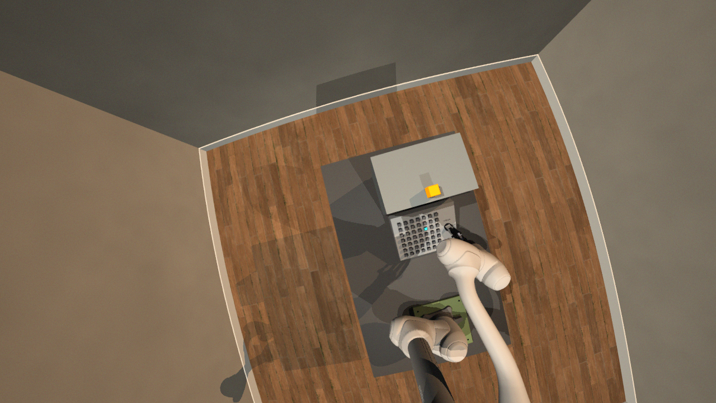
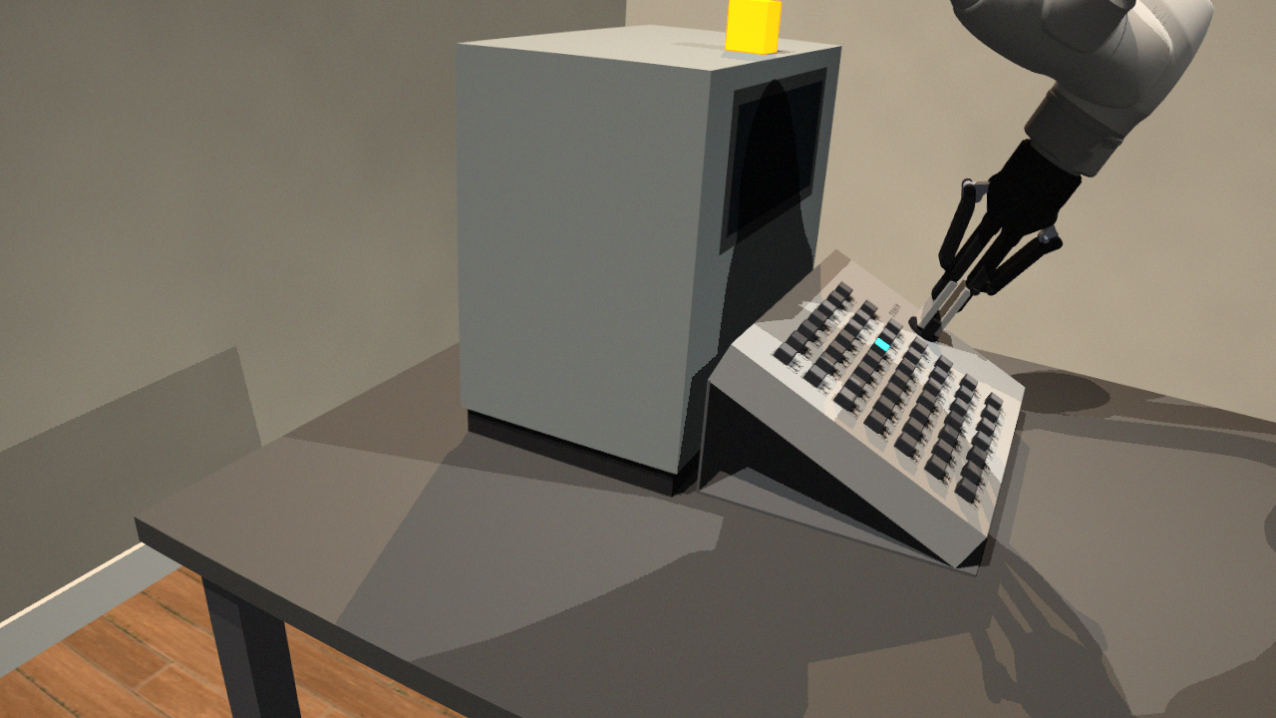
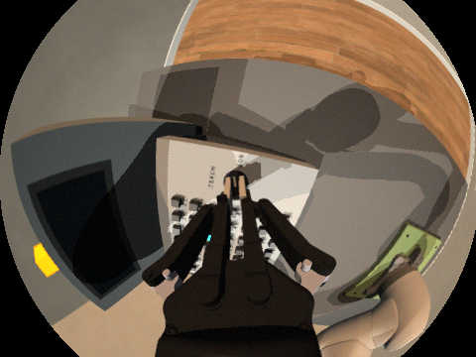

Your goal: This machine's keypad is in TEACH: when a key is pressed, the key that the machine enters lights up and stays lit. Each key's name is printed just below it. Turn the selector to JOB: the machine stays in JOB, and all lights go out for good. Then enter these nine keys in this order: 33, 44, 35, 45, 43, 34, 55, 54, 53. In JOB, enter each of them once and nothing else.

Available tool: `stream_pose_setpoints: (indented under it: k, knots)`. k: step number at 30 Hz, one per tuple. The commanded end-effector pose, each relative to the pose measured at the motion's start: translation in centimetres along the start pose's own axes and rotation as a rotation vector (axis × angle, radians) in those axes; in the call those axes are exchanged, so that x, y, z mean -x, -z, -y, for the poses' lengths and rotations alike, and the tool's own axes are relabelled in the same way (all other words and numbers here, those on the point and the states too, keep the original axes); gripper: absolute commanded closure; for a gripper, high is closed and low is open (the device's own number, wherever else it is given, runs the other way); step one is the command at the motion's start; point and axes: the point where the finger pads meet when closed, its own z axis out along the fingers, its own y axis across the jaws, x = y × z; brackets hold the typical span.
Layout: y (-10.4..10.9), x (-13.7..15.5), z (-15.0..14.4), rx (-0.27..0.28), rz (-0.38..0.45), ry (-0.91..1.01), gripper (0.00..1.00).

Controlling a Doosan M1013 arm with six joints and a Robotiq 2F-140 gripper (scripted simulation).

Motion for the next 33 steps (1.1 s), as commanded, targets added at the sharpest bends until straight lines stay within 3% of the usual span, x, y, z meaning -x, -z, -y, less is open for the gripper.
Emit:
stream_pose_setpoints:
  k: [1,17,33]
  knots:
    - [-0.14,-0.09,0.01,-0.002,-0.004,-0.027,1.00]
    - [-0.14,-0.09,0.01,-0.003,-0.003,-0.311,1.00]
    - [-0.14,-0.09,0.01,-0.003,-0.003,-0.369,1.00]
